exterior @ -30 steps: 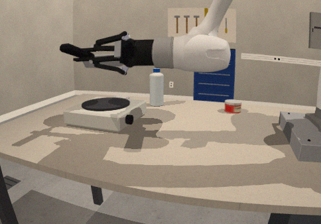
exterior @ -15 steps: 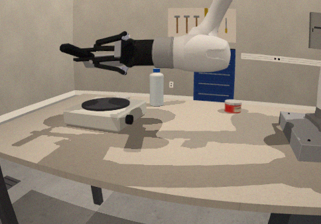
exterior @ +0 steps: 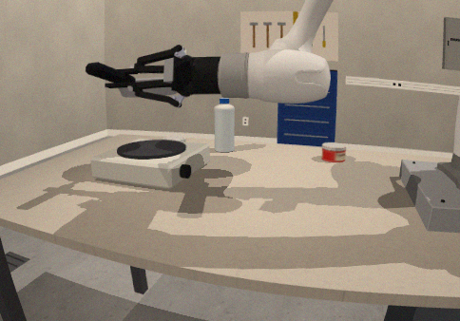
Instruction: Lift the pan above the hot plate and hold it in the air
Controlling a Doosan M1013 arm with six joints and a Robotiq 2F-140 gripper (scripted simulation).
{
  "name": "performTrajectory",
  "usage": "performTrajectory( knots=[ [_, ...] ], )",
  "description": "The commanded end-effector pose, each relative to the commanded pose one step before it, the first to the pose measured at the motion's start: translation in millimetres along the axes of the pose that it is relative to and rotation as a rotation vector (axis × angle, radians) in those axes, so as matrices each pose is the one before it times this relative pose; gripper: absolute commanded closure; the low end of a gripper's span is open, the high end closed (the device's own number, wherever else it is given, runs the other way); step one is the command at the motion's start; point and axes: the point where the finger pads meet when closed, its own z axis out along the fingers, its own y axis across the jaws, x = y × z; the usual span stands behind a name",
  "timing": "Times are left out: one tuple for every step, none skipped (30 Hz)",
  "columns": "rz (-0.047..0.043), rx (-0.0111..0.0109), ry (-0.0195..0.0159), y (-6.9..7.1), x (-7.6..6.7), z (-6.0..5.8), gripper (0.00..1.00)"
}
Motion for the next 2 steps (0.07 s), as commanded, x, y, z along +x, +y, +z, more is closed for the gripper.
performTrajectory(
  knots=[
    [-0.00015, -0.00206, 0.00062, 1.29, 0.33, 0.24, 0.90],
    [0.00000, 0.00000, 0.00000, 0.00, 0.00, 0.00, 0.90]
  ],
)
